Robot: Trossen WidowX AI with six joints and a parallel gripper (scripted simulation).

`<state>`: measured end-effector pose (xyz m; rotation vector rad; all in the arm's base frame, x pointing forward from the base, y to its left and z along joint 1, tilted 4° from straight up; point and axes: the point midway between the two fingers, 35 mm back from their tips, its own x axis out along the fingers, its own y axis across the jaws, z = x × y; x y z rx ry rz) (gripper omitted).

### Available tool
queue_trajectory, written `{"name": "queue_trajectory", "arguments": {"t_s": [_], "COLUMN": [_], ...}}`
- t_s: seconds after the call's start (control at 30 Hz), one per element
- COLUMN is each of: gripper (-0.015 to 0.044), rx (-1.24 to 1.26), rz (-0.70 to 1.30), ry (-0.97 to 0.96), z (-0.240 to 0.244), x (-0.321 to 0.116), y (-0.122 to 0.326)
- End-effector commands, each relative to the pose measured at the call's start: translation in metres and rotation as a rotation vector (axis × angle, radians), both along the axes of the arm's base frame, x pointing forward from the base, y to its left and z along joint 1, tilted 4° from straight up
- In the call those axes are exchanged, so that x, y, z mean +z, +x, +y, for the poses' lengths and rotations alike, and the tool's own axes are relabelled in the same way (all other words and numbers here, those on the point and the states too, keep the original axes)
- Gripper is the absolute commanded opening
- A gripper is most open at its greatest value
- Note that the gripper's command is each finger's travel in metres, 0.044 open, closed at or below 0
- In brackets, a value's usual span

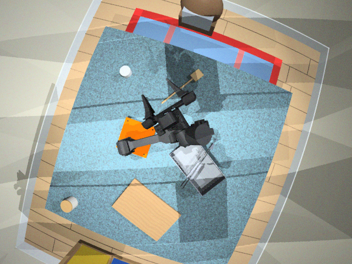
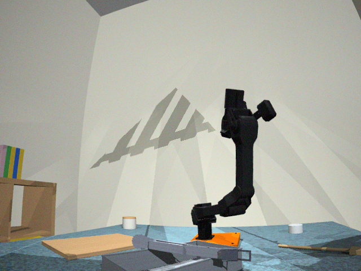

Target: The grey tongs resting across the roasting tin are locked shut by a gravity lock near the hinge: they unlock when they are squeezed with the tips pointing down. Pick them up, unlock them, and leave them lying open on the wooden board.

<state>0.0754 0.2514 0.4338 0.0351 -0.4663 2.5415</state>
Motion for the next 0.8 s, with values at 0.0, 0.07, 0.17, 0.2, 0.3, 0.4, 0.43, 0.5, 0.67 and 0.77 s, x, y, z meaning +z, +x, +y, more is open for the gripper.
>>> {"name": "queue_trajectory", "arguments": {"t_s": [0.0, 0.07, 0.17, 0.2, 0.3, 0.4, 0.43, 0.5, 0.67, 0.77], "gripper": [0.044, 0.044, 0.044, 0.044, 0.044, 0.044, 0.044, 0.044, 0.044, 0.044], "rx": [0.085, 0.115, 0.155, 0.17, 0.218, 0.295, 0.326, 0.386, 0.547, 0.627], "rz": [-0.03, -0.037, -0.02, -0.015, -0.032, -0.049, -0.054, -0.079, -0.09, -0.098], "ry": [0.053, 0.079, 0.08, 0.074, 0.105, 0.15, 0.163, 0.212, 0.262, 0.291], "z": [-0.016, -0.021, -0.028, -0.03, -0.039, -0.054, -0.06, -0.074, -0.108, -0.126], "x": [0.011, 0.014, 0.019, 0.02, 0.024, 0.03, 0.033, 0.037, 0.046, 0.048], "y": [-0.026, -0.033, -0.04, -0.042, -0.055, -0.074, -0.081, -0.096, -0.127, -0.137]}}
